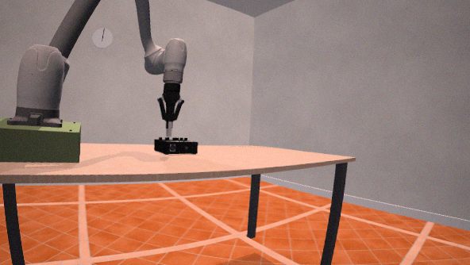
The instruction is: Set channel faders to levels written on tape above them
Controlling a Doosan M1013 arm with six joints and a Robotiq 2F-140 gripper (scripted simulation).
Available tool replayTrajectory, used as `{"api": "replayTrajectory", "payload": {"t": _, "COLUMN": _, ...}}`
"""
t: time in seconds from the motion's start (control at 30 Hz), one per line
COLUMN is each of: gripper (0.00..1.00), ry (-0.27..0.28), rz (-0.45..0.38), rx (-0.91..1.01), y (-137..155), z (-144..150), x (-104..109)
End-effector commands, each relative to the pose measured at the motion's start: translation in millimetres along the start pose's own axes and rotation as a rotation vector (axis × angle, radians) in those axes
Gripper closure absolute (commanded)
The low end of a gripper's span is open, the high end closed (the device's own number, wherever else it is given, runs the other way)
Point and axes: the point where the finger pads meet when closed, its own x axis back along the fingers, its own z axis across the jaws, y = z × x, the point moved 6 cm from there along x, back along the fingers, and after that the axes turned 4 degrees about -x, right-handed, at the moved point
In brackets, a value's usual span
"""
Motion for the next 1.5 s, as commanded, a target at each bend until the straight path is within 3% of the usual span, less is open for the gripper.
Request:
{"api": "replayTrajectory", "payload": {"t": 0.0, "gripper": 1.0, "ry": 0.002, "rz": -0.003, "rx": 0.004, "y": 2.8, "z": -0.5, "x": -1.2}}
{"api": "replayTrajectory", "payload": {"t": 1.47, "gripper": 1.0, "ry": 0.002, "rz": -0.003, "rx": 0.004, "y": 2.9, "z": -0.5, "x": -10.7}}
